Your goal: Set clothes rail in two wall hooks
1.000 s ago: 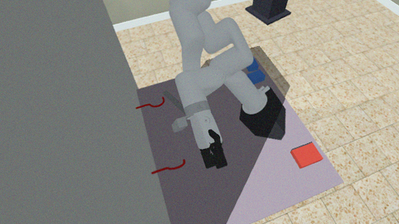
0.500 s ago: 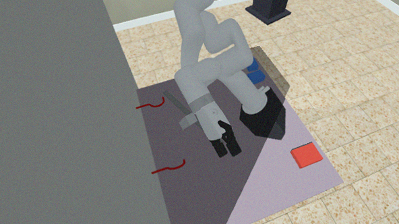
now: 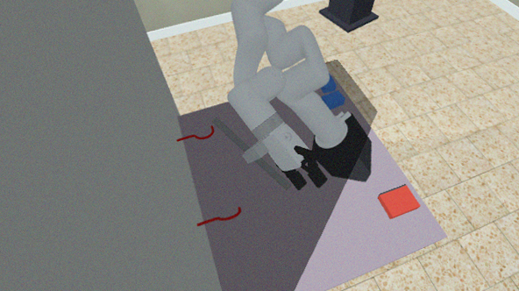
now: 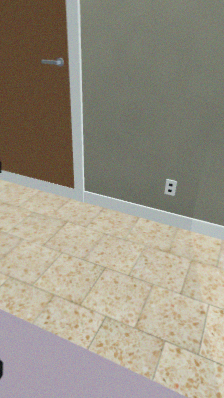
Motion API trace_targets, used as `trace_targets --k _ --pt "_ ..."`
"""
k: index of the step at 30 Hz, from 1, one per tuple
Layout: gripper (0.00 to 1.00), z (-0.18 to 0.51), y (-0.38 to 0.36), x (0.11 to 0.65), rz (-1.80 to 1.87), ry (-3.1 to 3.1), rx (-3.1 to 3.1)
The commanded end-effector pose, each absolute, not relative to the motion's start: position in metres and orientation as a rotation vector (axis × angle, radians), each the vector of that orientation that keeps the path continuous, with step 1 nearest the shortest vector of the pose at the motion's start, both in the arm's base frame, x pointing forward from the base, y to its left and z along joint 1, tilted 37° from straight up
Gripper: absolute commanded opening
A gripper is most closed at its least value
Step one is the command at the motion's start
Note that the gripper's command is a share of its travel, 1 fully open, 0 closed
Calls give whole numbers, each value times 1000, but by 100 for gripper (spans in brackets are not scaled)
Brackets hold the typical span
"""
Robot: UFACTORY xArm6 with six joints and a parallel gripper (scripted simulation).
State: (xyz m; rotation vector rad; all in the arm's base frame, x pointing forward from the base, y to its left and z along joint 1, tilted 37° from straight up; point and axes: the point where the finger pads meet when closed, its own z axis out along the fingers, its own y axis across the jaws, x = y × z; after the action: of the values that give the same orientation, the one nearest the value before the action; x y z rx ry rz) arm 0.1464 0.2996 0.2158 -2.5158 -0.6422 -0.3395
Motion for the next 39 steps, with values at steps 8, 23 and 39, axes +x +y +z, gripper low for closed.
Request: trace_targets --k 8,23,39 --pt "100 200 270 114 -228 -707 -2580" --pt "100 186 235 109 -158 -647 -2674" --pt "100 186 199 165 -227 -299 -2748"
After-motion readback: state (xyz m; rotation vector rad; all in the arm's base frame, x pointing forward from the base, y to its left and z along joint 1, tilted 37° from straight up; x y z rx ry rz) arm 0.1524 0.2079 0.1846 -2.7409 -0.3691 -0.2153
